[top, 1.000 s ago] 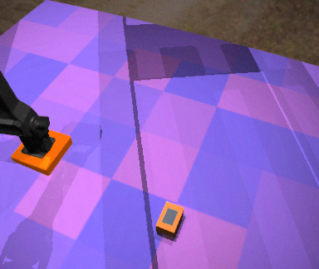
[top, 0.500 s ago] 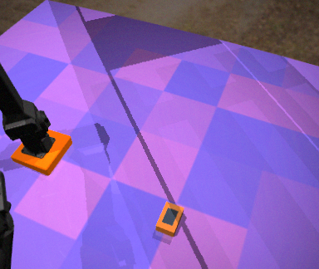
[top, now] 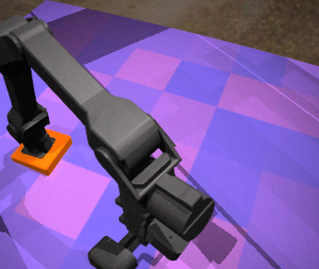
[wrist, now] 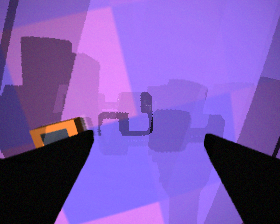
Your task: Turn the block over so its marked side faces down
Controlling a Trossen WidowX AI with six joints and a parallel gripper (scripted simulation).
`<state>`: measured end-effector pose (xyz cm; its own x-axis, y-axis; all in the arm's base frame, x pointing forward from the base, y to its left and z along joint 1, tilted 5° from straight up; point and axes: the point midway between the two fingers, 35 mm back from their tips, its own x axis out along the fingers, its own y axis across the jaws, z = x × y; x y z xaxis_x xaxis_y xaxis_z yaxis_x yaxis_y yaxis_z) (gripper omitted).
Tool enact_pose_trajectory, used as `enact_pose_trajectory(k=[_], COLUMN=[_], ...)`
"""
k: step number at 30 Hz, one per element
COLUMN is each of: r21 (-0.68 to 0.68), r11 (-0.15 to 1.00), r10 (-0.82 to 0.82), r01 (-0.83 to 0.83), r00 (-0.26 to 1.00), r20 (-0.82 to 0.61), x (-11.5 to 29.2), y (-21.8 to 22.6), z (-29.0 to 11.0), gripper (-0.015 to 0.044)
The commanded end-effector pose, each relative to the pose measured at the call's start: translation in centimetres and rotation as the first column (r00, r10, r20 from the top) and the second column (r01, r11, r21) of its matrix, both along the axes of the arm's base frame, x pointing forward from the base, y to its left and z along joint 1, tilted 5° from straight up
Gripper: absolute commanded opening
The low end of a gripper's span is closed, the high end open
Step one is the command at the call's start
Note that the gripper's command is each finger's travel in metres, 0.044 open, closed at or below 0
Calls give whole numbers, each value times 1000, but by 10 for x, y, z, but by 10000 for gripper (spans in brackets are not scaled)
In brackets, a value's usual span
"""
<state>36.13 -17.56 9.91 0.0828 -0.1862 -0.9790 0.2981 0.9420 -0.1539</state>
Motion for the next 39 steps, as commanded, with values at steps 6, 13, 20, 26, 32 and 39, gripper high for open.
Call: enact_pose_trajectory(k=[6,13,20,26,32,39], r21=[196,197,197,197,197,197], r11=[955,955,955,955,955,955], r10=[250,250,250,250,250,250], r01=[-224,-224,-224,-224,-224,-224], r00=[960,960,960,960,960,960], r20=[-122,-122,-122,-122,-122,-123], x=[11,10,9,8,8,8], y=[106,108,109,109,109,109], z=[-14,-49,-63,-68,-78,-89], gripper=[440,440,440,440,440,440])
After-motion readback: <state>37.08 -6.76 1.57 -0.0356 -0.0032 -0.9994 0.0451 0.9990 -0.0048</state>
